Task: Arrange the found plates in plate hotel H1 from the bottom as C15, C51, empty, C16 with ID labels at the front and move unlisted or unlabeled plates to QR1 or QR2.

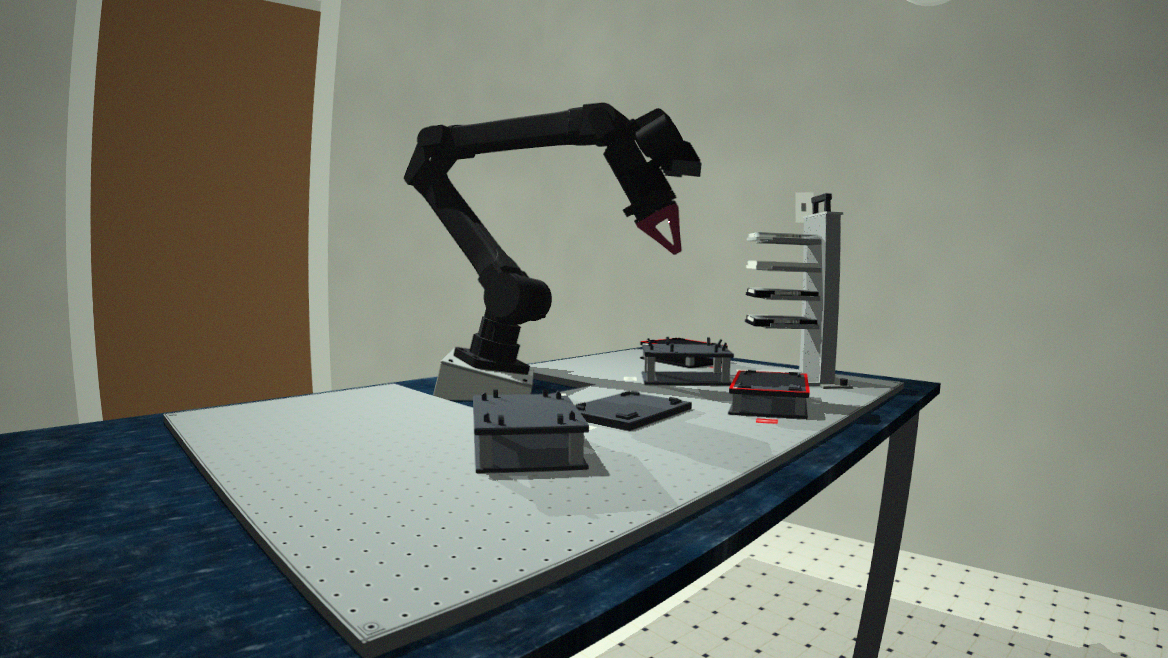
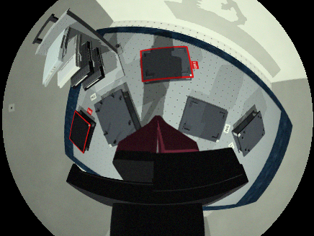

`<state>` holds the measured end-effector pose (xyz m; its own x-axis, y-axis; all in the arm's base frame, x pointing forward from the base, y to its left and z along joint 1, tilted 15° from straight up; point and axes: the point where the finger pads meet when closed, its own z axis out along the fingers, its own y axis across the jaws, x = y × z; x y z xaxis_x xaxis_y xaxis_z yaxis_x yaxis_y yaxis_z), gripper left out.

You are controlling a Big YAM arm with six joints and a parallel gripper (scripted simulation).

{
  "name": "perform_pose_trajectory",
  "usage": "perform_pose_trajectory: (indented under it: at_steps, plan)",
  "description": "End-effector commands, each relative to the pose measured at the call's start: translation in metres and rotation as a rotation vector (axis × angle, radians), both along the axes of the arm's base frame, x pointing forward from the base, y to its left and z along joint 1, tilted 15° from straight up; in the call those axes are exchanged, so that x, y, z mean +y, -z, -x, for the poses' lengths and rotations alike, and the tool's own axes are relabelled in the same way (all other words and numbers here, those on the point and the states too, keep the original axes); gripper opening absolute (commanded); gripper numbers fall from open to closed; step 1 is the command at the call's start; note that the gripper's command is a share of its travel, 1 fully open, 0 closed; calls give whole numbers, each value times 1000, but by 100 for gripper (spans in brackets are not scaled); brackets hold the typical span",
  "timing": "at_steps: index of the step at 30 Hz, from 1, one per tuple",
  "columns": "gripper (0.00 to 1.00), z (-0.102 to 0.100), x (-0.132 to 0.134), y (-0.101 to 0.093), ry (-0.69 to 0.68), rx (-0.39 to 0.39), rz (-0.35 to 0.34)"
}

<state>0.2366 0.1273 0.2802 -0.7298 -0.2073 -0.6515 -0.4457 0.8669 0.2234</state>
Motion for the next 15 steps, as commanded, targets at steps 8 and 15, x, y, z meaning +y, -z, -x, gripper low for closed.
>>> perform_pose_trajectory:
  at_steps: [8,15]
  plan:
    - [0,-3,-3,-15,-68,-203,-45]
    - [0,-3,-3,-15,-101,-276,-68]
